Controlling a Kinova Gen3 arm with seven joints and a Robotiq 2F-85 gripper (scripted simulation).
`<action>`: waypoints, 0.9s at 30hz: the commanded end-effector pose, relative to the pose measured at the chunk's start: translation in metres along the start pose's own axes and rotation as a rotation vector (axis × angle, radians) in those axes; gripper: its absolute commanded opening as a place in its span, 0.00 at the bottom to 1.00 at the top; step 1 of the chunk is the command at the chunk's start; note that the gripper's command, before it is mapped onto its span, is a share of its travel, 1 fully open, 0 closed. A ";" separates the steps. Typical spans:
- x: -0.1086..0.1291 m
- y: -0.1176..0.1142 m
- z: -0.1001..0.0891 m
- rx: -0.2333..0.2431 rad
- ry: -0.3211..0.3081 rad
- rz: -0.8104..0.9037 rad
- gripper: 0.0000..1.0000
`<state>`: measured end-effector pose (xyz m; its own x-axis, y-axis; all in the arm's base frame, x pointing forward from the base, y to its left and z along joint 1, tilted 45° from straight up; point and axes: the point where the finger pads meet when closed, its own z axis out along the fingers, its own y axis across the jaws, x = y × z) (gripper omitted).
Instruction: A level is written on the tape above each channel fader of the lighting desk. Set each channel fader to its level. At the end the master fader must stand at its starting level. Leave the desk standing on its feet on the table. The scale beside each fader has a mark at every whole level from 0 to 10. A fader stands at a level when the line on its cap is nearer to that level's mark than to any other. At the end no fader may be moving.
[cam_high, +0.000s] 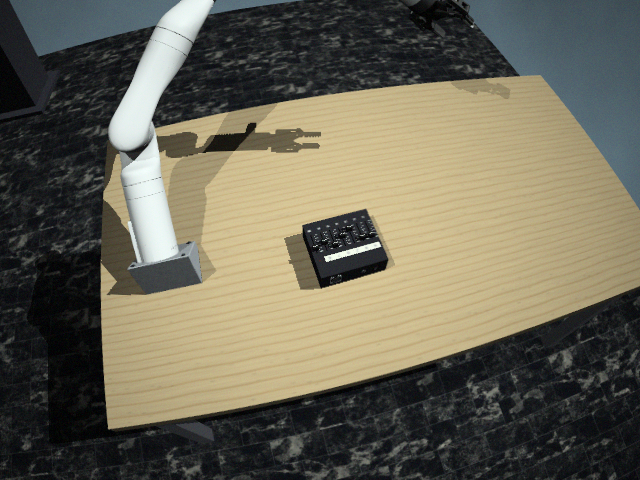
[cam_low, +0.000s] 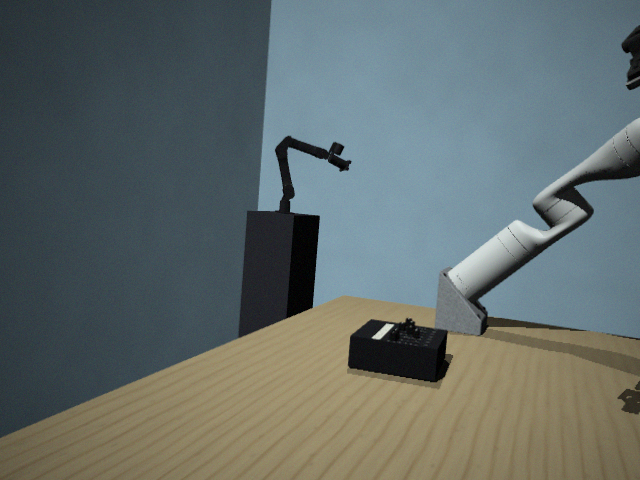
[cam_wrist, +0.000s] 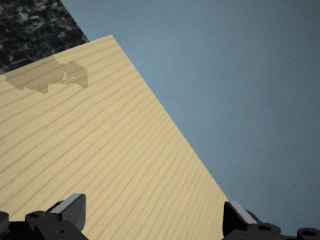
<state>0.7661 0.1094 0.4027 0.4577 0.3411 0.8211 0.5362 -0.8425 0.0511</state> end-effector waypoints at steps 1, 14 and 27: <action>0.001 0.001 -0.001 -0.002 0.002 0.000 1.00; 0.001 0.001 -0.001 -0.002 0.002 0.000 1.00; -0.089 0.013 0.014 0.054 -0.140 0.067 1.00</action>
<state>0.7437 0.0935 0.3477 0.5484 0.3525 0.7583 0.5558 -0.8312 -0.0156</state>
